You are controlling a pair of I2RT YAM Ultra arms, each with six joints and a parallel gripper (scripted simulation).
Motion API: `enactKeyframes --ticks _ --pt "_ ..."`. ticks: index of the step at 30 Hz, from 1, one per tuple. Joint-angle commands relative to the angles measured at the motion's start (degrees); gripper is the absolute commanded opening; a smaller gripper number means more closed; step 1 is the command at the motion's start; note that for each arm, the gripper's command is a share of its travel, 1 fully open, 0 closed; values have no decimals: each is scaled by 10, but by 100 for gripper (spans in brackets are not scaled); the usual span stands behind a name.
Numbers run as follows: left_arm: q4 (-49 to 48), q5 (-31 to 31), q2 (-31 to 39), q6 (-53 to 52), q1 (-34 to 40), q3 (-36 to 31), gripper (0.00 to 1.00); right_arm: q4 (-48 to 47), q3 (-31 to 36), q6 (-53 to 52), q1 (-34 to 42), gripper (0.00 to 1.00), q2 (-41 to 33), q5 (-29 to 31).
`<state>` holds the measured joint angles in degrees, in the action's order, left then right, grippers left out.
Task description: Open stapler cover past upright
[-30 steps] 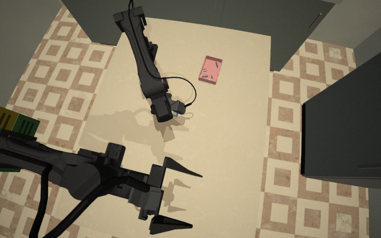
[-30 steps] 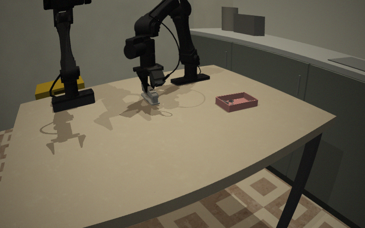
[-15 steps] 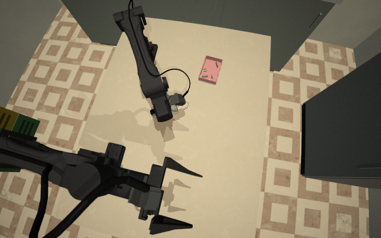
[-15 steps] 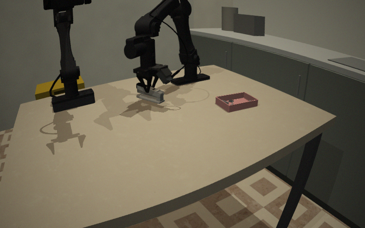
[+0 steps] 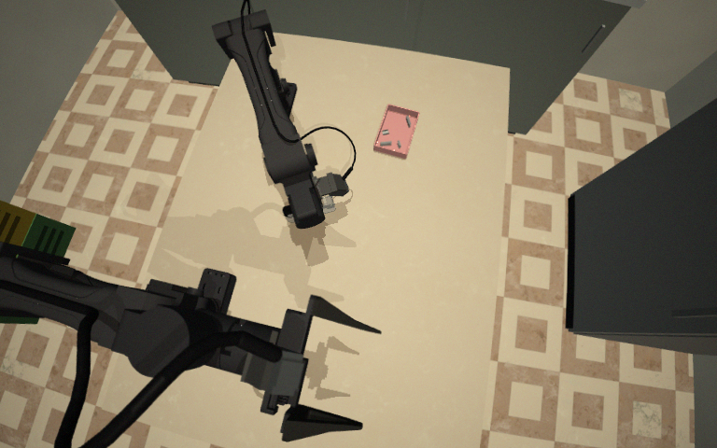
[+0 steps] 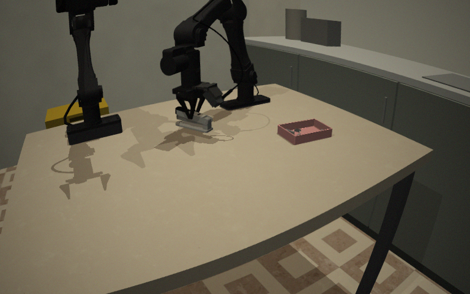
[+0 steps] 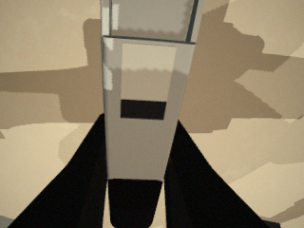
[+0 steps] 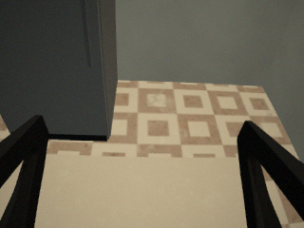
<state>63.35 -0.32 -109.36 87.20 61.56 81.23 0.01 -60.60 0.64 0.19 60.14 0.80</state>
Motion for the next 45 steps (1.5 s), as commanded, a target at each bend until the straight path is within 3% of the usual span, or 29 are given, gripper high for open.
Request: enactKeyframes --ticks 1,45 --pt "-14 10 16 4 1 -10 18 -2 3 -6 -2 100 -3 -8" --pt "-72 10 -5 7 6 -52 18 -2 3 -6 -2 100 -3 -8"
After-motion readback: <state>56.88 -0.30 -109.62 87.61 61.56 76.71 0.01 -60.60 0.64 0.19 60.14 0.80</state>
